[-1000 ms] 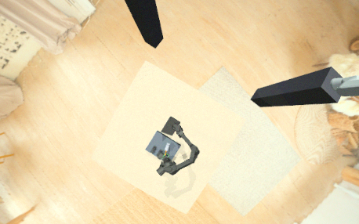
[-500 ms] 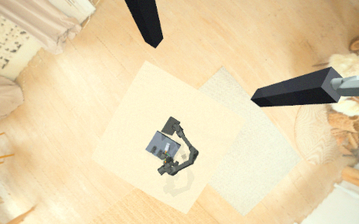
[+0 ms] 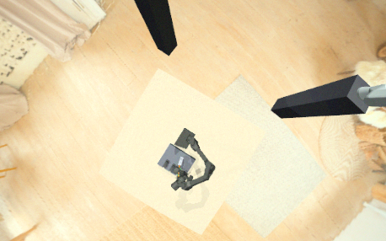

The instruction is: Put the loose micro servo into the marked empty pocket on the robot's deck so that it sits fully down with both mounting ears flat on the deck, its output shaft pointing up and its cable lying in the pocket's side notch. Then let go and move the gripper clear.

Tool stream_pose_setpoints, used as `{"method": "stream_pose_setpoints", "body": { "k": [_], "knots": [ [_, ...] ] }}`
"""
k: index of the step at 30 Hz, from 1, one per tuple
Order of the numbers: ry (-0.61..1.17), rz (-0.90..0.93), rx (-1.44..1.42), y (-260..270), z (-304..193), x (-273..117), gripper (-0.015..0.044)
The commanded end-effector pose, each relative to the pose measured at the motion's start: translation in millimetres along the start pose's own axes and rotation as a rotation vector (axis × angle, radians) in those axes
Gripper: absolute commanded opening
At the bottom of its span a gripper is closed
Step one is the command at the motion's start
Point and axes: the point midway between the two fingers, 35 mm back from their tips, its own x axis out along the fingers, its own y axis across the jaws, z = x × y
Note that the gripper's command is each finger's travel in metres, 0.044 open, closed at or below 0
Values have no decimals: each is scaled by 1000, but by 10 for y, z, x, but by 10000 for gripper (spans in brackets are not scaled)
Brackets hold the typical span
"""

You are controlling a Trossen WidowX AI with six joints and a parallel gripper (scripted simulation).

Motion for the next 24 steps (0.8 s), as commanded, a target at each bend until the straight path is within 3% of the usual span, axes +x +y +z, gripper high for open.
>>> {"method": "stream_pose_setpoints", "body": {
  "k": [1,24],
  "knots": [
    [-2,4,3,11,-6,63,0],
    [-2,1,3,-206,12,151,0]
  ]
}}
